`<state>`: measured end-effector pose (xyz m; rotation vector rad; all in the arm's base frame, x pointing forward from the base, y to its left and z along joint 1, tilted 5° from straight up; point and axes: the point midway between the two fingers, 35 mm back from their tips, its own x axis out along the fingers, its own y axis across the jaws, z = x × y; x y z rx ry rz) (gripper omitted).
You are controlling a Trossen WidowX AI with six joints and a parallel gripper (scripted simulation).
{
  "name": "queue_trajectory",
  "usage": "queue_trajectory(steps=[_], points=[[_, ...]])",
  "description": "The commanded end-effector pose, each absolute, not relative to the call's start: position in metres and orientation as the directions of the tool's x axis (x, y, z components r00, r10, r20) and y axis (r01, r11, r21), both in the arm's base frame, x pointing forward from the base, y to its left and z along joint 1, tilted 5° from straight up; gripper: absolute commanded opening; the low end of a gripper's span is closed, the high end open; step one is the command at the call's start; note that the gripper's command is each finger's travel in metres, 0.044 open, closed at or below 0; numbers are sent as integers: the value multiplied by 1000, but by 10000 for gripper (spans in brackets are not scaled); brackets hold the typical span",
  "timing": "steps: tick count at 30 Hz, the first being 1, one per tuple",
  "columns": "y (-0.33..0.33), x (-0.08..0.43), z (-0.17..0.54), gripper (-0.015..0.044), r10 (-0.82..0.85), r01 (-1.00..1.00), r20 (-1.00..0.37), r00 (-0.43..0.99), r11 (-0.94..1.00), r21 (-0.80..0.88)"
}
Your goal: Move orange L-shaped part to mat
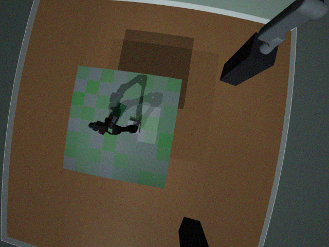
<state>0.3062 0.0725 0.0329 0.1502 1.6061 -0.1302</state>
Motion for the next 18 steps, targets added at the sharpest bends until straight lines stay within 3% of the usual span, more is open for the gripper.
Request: queue_trajectory(steps=[1,18], points=[[71,302,29,180,8,182,-998,-55,983,-2],[72,306,32,180,16,177,-999,-41,984,8]])
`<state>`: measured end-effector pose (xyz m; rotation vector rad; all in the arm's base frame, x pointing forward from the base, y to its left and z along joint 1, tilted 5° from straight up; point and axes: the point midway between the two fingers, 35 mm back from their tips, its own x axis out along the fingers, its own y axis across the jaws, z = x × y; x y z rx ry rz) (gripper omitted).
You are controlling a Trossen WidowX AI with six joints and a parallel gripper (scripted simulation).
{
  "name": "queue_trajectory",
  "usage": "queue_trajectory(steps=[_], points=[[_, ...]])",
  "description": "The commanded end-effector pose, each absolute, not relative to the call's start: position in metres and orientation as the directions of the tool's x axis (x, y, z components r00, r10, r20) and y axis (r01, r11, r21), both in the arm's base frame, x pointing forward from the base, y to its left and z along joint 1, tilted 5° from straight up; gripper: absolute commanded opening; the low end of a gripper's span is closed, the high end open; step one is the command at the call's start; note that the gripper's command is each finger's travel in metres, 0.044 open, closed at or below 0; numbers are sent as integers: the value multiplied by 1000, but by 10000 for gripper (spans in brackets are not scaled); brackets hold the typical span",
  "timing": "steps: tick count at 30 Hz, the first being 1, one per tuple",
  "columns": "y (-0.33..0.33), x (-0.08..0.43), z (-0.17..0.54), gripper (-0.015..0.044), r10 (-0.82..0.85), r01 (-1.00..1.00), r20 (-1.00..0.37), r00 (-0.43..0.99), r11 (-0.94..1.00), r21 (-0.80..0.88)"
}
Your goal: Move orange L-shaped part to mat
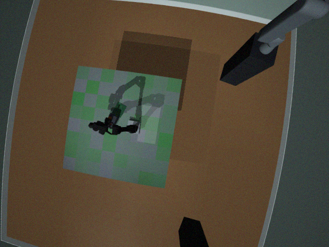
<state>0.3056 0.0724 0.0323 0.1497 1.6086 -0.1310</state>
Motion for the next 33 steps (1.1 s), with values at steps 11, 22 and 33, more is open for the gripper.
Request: queue_trajectory(steps=[11,22,33], points=[[83,306,45,180,9,182,-998,-55,983,-1],[72,310,129,180,8,182,-998,-55,983,-2],[72,310,135,180,13,187,-999,-49,982,4]])
